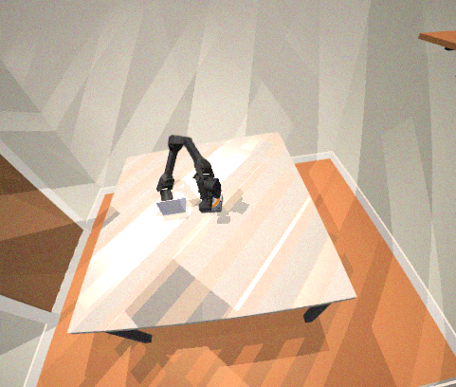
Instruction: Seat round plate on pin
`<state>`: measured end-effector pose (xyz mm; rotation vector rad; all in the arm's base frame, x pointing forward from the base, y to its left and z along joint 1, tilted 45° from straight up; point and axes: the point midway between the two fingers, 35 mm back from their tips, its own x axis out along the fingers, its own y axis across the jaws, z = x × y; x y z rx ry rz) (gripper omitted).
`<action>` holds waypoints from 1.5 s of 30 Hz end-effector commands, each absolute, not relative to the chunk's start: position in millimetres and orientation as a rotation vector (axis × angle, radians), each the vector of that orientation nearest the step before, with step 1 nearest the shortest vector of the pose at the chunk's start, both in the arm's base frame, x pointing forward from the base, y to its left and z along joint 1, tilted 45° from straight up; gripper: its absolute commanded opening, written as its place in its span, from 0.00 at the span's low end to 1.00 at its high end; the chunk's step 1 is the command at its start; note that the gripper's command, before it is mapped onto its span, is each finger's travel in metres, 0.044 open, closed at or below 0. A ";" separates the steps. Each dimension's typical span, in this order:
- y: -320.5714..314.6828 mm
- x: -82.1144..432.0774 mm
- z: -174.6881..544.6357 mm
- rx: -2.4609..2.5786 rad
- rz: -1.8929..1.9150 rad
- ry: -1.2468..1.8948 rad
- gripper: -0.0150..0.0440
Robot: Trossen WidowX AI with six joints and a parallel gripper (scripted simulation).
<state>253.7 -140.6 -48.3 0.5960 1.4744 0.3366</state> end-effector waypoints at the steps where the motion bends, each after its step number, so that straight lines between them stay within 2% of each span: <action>1: -102.4 238.7 -10.3 0.658 0.551 1.434 0.25; 17: -68.6 241.2 -43.4 0.659 0.552 1.433 0.25; 45: -70.2 272.6 -45.0 0.658 0.553 1.431 0.25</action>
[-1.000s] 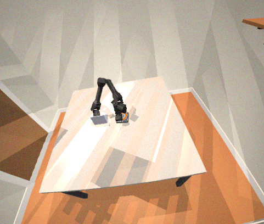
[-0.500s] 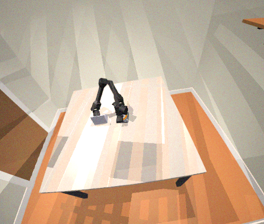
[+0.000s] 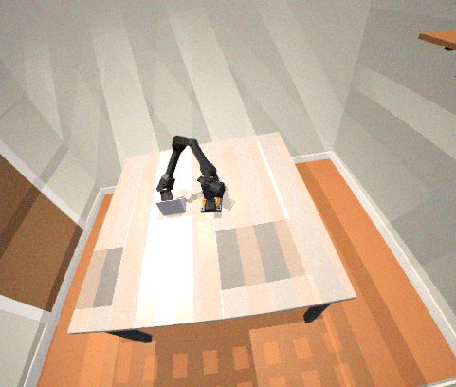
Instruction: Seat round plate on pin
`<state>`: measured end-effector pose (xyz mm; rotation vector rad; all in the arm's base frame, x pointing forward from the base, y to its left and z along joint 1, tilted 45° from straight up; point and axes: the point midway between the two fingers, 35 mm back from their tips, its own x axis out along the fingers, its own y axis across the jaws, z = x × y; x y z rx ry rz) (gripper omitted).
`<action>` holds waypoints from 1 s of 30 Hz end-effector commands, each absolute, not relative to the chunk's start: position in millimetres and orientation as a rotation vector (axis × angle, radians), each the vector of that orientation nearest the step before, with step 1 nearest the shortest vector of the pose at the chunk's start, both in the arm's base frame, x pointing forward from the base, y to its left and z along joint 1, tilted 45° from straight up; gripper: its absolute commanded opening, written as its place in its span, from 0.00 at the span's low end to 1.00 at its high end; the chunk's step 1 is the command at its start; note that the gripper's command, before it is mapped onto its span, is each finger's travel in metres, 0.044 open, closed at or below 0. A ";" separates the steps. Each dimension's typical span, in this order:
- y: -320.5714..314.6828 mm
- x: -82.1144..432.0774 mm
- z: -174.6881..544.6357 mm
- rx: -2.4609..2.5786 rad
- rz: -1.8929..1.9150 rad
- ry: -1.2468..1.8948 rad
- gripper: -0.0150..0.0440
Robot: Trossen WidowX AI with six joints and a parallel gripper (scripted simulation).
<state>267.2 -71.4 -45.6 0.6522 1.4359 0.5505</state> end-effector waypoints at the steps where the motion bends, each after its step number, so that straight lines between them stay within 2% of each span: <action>1: -70.1 274.0 -44.7 0.658 0.553 1.431 0.25; 30: -57.0 306.9 -23.0 0.659 0.555 1.429 0.25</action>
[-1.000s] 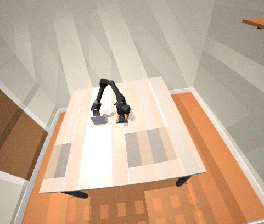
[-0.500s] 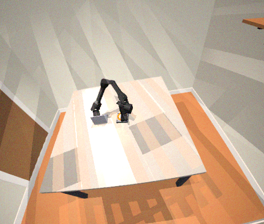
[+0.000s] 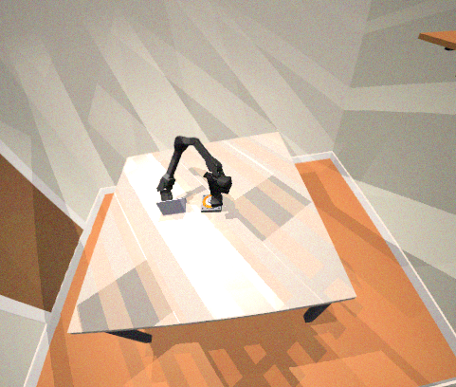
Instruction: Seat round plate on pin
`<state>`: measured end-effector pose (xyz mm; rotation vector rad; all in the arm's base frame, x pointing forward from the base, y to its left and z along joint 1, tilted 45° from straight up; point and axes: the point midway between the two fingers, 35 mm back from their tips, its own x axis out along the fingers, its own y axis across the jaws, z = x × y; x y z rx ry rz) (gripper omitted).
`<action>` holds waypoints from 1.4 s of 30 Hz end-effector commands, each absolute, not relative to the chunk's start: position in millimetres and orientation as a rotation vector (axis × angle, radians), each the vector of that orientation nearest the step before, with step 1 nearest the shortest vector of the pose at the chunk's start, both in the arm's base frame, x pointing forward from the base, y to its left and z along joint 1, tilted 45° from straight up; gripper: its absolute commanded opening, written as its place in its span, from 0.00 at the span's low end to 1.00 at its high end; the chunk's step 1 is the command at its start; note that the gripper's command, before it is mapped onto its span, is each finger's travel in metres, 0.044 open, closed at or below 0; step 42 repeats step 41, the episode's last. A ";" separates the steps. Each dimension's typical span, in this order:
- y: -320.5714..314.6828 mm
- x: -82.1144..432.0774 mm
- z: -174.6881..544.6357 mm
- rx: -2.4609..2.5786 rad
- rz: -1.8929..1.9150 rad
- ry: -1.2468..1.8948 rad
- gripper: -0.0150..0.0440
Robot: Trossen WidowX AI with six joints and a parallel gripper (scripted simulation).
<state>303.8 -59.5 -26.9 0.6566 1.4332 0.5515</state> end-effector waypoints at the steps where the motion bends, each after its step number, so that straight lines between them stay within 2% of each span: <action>1: -56.5 307.4 -22.3 0.659 0.555 1.429 0.25; 10: -52.0 310.6 -18.4 0.659 0.555 1.429 0.25; 19: -83.7 304.5 13.5 0.658 0.553 1.430 0.25; 42: -79.0 305.4 7.0 0.671 0.551 1.433 0.25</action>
